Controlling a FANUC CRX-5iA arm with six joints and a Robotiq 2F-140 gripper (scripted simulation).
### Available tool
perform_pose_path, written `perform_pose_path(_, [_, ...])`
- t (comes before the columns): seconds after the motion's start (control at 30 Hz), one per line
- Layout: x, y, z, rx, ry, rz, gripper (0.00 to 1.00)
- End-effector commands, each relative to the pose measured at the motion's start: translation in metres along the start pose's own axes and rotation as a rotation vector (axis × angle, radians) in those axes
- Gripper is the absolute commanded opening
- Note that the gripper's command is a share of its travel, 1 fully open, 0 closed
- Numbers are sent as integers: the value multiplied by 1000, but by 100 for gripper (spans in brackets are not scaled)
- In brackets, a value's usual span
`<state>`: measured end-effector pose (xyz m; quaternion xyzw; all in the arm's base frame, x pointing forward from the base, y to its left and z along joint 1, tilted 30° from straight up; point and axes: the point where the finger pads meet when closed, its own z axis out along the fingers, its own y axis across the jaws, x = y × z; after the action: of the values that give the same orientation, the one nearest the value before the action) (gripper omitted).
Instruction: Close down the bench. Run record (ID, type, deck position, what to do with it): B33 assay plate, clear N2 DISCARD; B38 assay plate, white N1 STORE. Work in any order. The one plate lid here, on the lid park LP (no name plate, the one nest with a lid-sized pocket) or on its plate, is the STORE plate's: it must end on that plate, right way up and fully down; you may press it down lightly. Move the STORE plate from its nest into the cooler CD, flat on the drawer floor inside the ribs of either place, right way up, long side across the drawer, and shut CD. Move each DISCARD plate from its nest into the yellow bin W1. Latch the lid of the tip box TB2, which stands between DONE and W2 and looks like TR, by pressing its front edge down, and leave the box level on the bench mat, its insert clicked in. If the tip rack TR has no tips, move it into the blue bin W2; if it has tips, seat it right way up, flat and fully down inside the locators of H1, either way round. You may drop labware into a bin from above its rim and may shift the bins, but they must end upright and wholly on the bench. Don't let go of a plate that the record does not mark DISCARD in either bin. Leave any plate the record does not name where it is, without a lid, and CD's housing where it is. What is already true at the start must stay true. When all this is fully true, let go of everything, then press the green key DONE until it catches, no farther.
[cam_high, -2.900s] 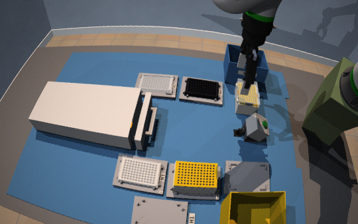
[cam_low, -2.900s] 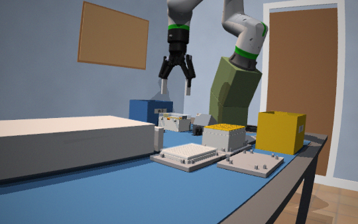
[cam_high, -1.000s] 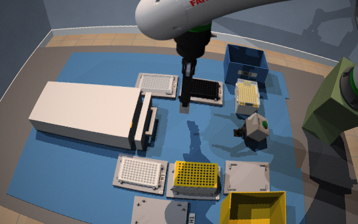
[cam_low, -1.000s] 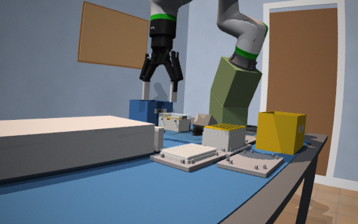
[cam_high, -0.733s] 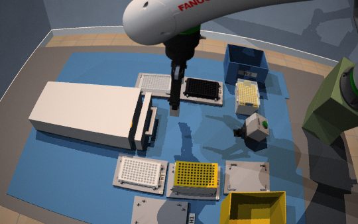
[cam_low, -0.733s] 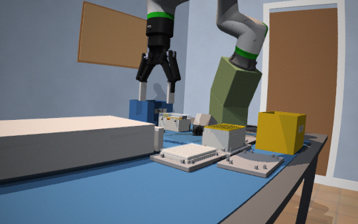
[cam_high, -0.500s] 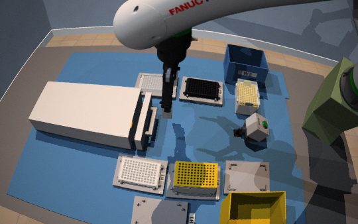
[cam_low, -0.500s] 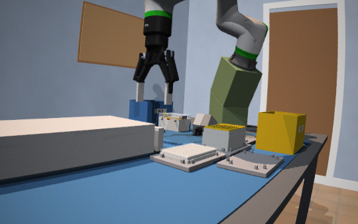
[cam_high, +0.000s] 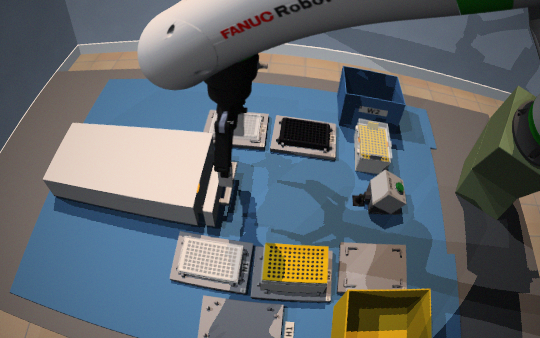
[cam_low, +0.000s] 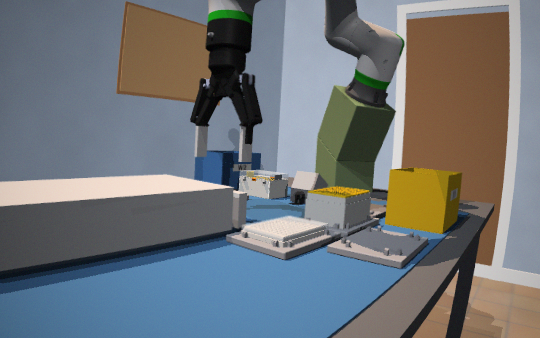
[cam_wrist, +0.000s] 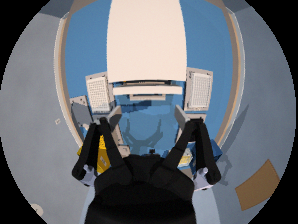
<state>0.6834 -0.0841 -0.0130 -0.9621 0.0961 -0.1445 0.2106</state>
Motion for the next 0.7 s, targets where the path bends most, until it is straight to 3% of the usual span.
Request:
perform_pose_path(0.0, [7,-3,1,0,0,0,87])
perform_pose_path(0.33, [7,-3,2,0,0,0,87])
perform_pose_path(0.67, [7,-3,15,0,0,0,87])
